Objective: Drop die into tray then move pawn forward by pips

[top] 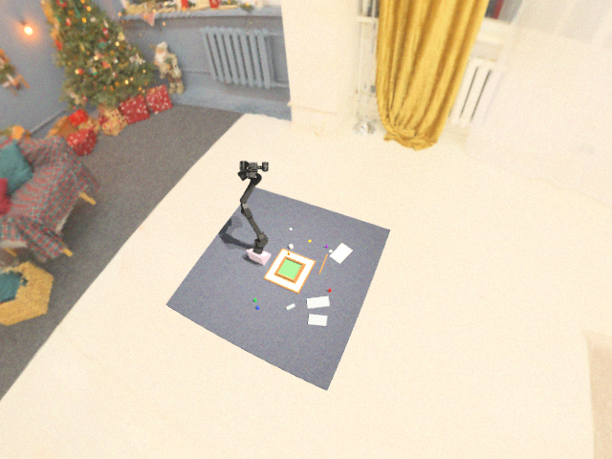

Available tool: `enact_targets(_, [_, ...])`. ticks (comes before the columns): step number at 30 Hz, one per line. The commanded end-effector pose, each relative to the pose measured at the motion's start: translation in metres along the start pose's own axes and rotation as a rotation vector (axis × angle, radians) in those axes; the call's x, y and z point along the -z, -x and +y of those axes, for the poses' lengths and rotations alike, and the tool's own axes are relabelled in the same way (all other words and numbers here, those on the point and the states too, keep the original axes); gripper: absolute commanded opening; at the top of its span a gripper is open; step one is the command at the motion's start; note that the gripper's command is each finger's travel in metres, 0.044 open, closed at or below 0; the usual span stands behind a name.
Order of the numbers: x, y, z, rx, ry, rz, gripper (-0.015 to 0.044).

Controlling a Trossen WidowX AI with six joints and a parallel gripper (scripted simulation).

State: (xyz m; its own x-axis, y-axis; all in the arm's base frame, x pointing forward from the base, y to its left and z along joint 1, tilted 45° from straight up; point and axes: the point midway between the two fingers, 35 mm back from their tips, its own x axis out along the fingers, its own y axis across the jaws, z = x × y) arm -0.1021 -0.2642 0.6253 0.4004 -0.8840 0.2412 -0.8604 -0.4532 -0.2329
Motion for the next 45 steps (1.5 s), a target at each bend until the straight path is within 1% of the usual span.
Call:
enact_targets(1, [0.001, 0.001, -0.001, -0.002, 0.010, 0.006, 0.0374])
enact_targets(5, [0.027, 0.015, -0.031, -0.034, 0.212, 0.136, 0.0275])
enact_targets(10, [0.056, 0.037, -0.089, -0.056, 0.511, 0.332, 0.0275])
enact_targets(14, [0.066, 0.055, -0.145, -0.045, 0.745, 0.487, 0.0275])
enact_targets(18, [0.063, 0.073, -0.205, -0.007, 0.972, 0.639, 0.0275])
enact_targets(22, [0.045, 0.089, -0.265, 0.058, 1.188, 0.778, 0.0275])
enact_targets(28, [-0.009, 0.106, -0.346, 0.209, 1.485, 0.952, 0.0275])
enact_targets(34, [-0.088, 0.118, -0.408, 0.438, 1.742, 1.090, 0.0275])
enact_targets(40, [-0.184, 0.129, -0.444, 0.749, 1.934, 1.180, 0.0275])
enact_targets(45, [-0.266, 0.145, -0.452, 1.083, 2.012, 1.227, 0.0275])
